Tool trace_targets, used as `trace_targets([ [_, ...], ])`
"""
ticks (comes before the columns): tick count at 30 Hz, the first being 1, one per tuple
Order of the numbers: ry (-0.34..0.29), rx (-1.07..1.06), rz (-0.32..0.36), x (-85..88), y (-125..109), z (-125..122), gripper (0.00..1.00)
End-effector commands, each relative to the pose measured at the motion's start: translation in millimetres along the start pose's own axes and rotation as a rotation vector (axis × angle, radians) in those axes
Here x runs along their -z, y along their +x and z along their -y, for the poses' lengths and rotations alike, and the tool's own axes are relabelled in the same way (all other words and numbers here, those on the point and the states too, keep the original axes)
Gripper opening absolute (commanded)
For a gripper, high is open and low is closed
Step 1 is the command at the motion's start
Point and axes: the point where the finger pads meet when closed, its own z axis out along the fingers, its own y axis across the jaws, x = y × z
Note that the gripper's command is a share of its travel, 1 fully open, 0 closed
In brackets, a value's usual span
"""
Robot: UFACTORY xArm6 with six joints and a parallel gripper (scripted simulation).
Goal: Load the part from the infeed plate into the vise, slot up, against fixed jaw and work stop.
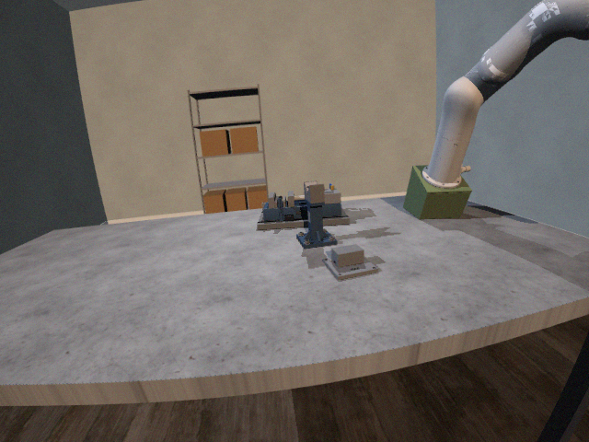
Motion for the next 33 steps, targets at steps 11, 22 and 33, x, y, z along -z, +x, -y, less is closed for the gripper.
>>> trace_targets([
  [11,0.001,0.001,-0.003,-1.3,0,0,1.0],
  [22,0.022,0.024,0.018,2.6,0,-6,1.0],
  [33,0.238,0.244,0.218,47.9,8,-54,1.0],
])
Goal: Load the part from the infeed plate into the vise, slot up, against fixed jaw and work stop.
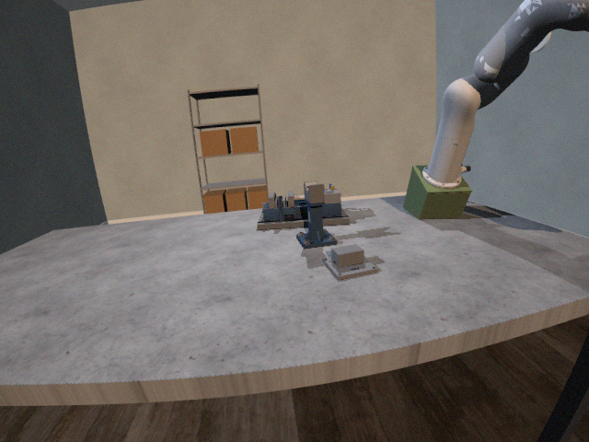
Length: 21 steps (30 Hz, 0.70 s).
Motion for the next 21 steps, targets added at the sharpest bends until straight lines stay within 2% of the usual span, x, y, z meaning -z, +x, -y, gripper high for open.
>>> trace_targets([
  [1,0.066,0.061,0.053,13.0,-2,-11,1.0],
  [2,0.07,0.065,0.056,14.0,-2,-12,1.0],
  [3,0.128,0.118,0.105,29.5,-2,-21,1.0],
  [4,0.153,0.141,0.126,36.4,-1,-25,1.0],
  [7,0.193,0.177,0.158,47.5,0,-31,1.0],
  [8,0.231,0.21,0.189,58.3,1,-37,1.0],
  [13,0.345,0.301,0.276,90.8,7,-53,1.0],
  [14,0.347,0.303,0.277,91.4,7,-53,1.0],
  [16,0.416,0.354,0.328,111.4,13,-63,1.0],
  [18,0.416,0.354,0.328,111.4,13,-63,1.0],
  [19,0.435,0.369,0.342,117.2,14,-66,1.0],
  [20,0.501,0.414,0.388,136.4,21,-74,1.0],
  [21,0.516,0.424,0.398,140.8,23,-76,1.0],
])
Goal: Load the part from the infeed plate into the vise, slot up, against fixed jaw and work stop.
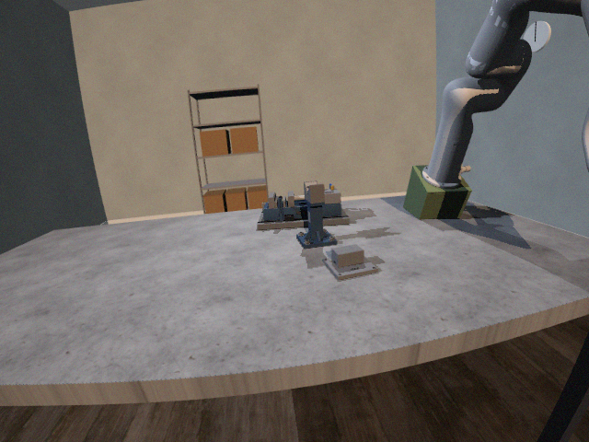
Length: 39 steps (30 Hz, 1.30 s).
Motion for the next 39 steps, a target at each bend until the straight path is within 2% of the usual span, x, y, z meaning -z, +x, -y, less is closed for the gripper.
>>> trace_targets([
  [1,0.12,0.089,0.079,38.3,-4,-3,1.0],
  [12,0.423,0.267,0.251,141.9,3,-10,1.0],
  [14,0.423,0.267,0.251,141.9,3,-10,1.0],
  [15,0.454,0.283,0.266,152.3,5,-11,1.0],
  [16,0.525,0.316,0.299,176.4,10,-13,1.0],
  [19,0.577,0.339,0.322,194.2,15,-15,1.0],
  [20,0.629,0.36,0.344,211.4,20,-17,1.0],
  [23,0.706,0.388,0.375,236.7,29,-21,1.0],
  [24,0.75,0.403,0.391,251.2,35,-23,1.0],
  [29,0.911,0.449,0.445,301.6,59,-32,1.0],
  [31,0.911,0.449,0.445,301.6,59,-32,1.0],
  [33,1.028,0.473,0.477,336.4,80,-39,1.0],
  [36,1.103,0.484,0.495,357.8,95,-44,1.0],
  [37,1.103,0.484,0.495,357.8,95,-44,1.0],
  [38,1.182,0.493,0.511,379.5,113,-50,1.0],
  [39,1.213,0.496,0.517,387.8,120,-53,1.0],
])
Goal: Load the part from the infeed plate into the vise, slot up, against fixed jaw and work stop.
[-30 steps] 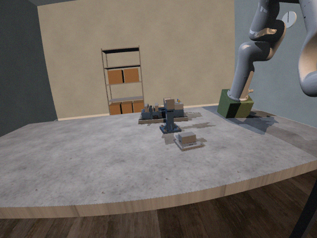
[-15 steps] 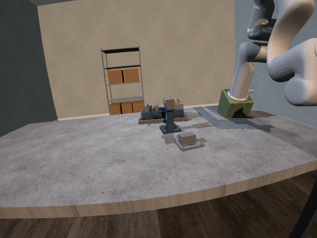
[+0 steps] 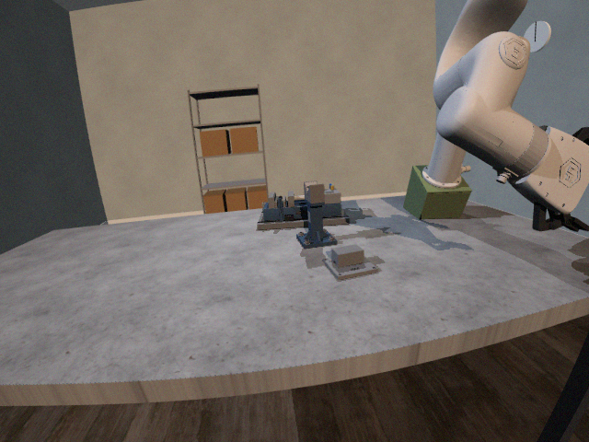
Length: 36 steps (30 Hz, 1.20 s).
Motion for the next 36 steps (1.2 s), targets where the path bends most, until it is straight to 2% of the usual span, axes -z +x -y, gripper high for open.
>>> trace_targets([
  [1,0.159,0.052,0.021,48.1,14,31,1.0],
  [2,0.159,0.052,0.021,48.1,14,31,1.0],
  [3,0.232,0.071,0.024,70.5,23,44,1.0],
  [4,0.264,0.079,0.024,80.5,27,49,1.0],
  [6,0.282,0.083,0.024,86.2,29,52,1.0],
  [7,0.359,0.101,0.02,111.2,39,63,1.0],
  [9,0.359,0.101,0.02,111.2,39,63,1.0],
  [10,0.397,0.11,0.018,123.7,45,68,1.0],
  [11,0.472,0.125,0.009,148.3,56,77,1.0],
  [12,0.496,0.129,0.006,156.4,60,79,1.0],
  [14,0.505,0.131,0.005,159.6,62,80,1.0],
  [15,0.592,0.146,-0.011,189.1,77,88,1.0],
  [17,0.605,0.148,-0.014,193.3,80,89,1.0],
  [18,0.675,0.158,-0.031,217.5,93,93,1.0],
  [20,0.694,0.161,-0.036,224.3,97,94,1.0],
  [21,0.766,0.169,-0.058,249.5,112,97,1.0],
  [23,0.773,0.17,-0.061,252.1,114,97,1.0],
  [24,0.843,0.176,-0.086,276.5,129,98,1.0],
  [26,0.843,0.176,-0.086,276.5,129,98,1.0],
  [27,0.901,0.18,-0.112,297.5,143,97,1.0],
  [28,0.901,0.18,-0.112,297.5,143,97,1.0],
  [29,0.95,0.182,-0.135,315.0,155,95,1.0],
  [30,0.95,0.182,-0.135,315.0,155,95,1.0],
  [31,0.99,0.183,-0.155,329.2,165,94,1.0],
  [32,0.99,0.183,-0.155,329.2,165,94,1.0],
  [34,1.044,0.184,-0.186,348.6,180,90,1.0],
  [36,1.07,0.183,-0.202,358.1,187,88,1.0],
])
